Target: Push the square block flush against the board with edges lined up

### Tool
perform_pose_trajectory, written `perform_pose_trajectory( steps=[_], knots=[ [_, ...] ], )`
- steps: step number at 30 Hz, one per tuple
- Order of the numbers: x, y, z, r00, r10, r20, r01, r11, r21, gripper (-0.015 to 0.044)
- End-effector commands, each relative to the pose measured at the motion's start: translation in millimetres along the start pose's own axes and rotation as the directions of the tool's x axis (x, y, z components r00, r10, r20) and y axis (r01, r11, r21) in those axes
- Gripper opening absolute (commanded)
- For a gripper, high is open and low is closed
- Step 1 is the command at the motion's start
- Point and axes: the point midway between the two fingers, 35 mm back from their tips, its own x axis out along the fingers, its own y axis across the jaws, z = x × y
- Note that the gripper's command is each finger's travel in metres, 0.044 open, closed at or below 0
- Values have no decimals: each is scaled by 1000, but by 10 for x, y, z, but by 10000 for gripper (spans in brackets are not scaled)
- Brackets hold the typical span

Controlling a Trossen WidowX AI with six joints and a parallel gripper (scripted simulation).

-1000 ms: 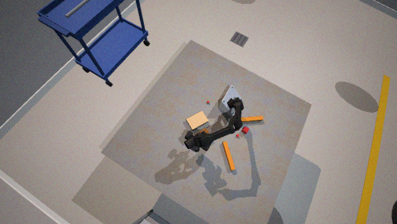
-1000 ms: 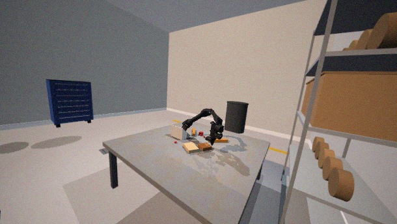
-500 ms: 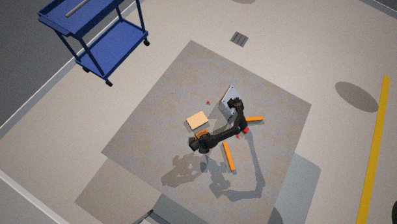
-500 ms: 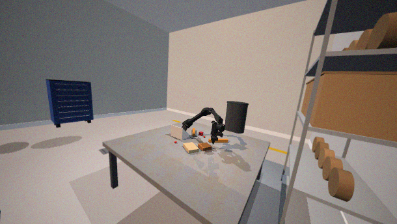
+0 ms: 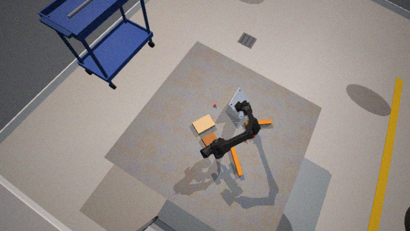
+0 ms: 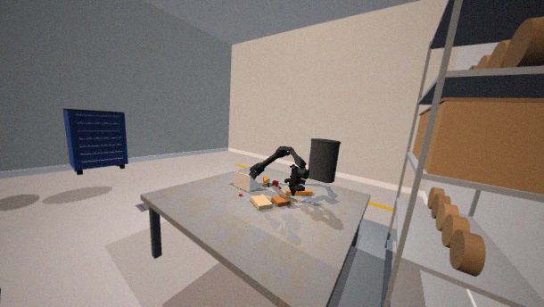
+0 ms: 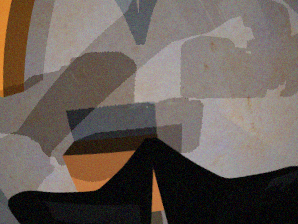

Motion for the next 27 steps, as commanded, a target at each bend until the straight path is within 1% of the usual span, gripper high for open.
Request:
perform_pose_trajectory(
  steps=[1,4,5,7,9,27],
  knots=[
    [14,42,29,1000,3,2,-3,998,-60,0],
    [45,40,30,1000,3,2,-3,998,-60,0],
    [138,36,32,1000,3,2,-3,998,-61,0],
    [443,39,38,1000,4,4,-3,998,-63,0],
    [564,48,39,1000,4,4,-4,998,-65,0],
    [563,28,-85,1000,3,3,-3,998,-64,0]
  ],
)
